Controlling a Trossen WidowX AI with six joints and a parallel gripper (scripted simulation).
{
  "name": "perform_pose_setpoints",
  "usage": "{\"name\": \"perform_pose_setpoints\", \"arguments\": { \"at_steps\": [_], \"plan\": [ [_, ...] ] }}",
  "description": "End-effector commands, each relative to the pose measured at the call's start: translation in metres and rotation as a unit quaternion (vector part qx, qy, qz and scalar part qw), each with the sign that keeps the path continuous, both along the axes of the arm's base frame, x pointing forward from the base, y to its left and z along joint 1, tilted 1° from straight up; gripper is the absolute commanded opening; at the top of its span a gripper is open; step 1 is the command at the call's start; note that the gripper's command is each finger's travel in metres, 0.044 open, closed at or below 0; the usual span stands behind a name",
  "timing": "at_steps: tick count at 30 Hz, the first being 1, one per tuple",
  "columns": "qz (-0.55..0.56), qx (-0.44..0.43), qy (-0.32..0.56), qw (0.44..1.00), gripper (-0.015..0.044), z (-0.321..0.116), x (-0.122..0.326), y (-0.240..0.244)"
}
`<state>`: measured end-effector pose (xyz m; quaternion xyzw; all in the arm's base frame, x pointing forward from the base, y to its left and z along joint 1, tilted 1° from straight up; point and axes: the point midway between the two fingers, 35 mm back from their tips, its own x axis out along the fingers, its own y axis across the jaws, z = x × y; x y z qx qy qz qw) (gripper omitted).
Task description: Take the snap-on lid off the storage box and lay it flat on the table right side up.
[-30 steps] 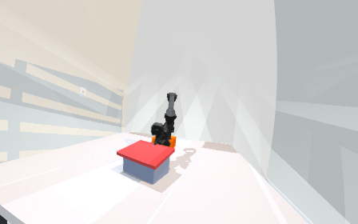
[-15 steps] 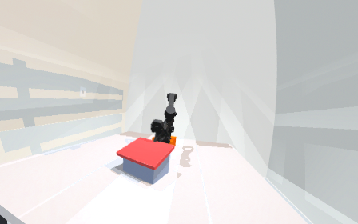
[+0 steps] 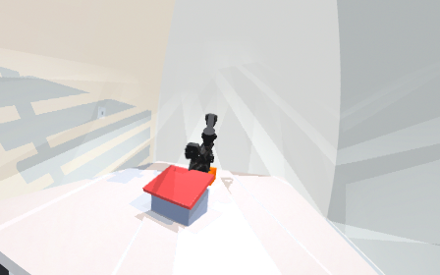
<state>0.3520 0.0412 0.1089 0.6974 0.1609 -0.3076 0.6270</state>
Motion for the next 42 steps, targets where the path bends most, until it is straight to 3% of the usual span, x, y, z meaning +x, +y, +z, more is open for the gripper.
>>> {"name": "perform_pose_setpoints", "arguments": {
  "at_steps": [1, 42],
  "plan": [
    [0.003, 0.002, -0.008, 1.000, 0.0000, 0.012, 0.005, 0.000],
    [0.003, 0.001, -0.009, 1.000, 0.0000, 0.067, 0.031, -0.007]
  ]
}}
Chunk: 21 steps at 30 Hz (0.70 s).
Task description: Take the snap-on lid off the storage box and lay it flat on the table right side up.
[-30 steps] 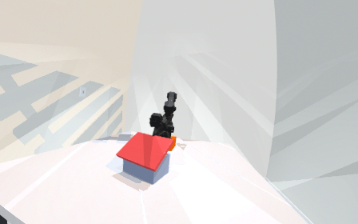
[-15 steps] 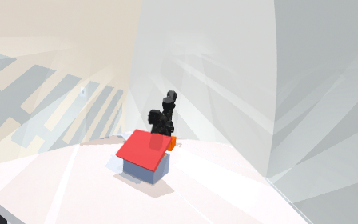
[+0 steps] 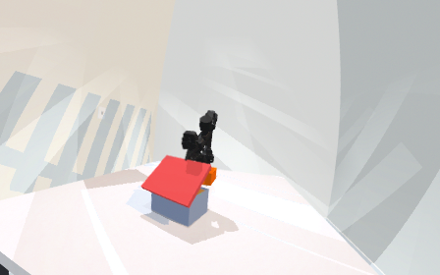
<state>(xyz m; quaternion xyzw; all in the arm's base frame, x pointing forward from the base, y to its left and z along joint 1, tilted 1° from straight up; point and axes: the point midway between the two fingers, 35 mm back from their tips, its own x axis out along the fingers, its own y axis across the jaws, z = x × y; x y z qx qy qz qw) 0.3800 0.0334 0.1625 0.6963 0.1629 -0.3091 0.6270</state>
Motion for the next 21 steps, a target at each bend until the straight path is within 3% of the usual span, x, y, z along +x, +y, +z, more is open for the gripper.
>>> {"name": "perform_pose_setpoints", "arguments": {
  "at_steps": [1, 21],
  "plan": [
    [0.002, 0.002, -0.011, 1.000, 0.0000, 0.015, 0.003, 0.001],
    [0.002, 0.002, -0.012, 1.000, 0.0000, 0.033, 0.002, 0.000]
  ]
}}
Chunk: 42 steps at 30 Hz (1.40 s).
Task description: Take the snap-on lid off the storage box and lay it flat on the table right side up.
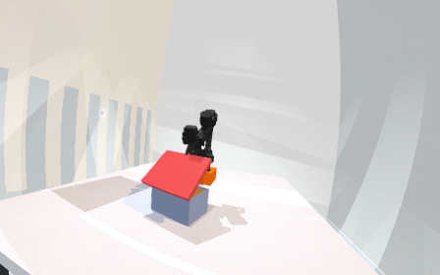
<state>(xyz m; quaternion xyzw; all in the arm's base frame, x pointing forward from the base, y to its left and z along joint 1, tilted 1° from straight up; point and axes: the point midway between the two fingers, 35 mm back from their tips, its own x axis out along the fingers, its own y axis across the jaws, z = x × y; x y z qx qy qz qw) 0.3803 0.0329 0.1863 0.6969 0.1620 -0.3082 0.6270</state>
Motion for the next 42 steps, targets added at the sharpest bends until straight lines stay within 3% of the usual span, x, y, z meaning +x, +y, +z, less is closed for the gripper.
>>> {"name": "perform_pose_setpoints", "arguments": {
  "at_steps": [1, 42],
  "plan": [
    [0.002, 0.001, -0.010, 1.000, 0.0000, 0.009, 0.002, 0.001],
    [0.002, -0.002, -0.009, 1.000, 0.0000, -0.001, -0.022, -0.061]
  ]
}}
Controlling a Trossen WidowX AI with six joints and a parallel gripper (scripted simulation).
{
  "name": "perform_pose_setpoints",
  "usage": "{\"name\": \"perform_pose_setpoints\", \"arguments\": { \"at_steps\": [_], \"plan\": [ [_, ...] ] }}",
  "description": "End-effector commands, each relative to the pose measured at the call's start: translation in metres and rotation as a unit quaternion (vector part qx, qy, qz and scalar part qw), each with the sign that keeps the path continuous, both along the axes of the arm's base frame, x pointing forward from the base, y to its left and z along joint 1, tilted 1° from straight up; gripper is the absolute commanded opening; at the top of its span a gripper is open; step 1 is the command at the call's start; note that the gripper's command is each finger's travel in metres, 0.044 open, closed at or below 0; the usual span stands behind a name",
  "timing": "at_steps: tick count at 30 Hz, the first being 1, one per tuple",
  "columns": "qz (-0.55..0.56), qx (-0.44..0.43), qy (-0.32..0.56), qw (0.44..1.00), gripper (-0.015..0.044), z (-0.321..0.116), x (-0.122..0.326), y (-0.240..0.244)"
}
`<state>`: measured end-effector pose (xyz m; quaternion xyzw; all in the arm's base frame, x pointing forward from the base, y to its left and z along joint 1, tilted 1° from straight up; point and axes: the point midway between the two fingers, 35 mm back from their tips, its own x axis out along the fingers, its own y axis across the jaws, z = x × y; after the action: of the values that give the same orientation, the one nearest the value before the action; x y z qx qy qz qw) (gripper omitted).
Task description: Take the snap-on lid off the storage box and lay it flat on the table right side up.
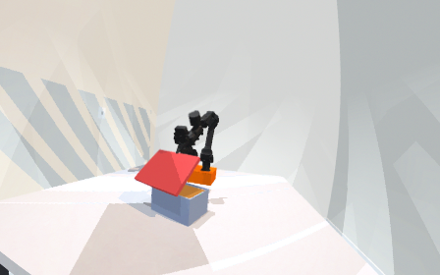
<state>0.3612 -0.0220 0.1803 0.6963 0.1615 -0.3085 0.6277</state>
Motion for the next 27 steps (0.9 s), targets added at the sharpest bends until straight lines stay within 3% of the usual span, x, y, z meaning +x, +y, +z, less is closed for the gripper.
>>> {"name": "perform_pose_setpoints", "arguments": {
  "at_steps": [1, 27],
  "plan": [
    [0.003, -0.001, -0.009, 1.000, 0.0000, 0.005, -0.003, -0.008],
    [0.003, -0.004, -0.008, 1.000, 0.0000, 0.003, -0.021, -0.058]
  ]
}}
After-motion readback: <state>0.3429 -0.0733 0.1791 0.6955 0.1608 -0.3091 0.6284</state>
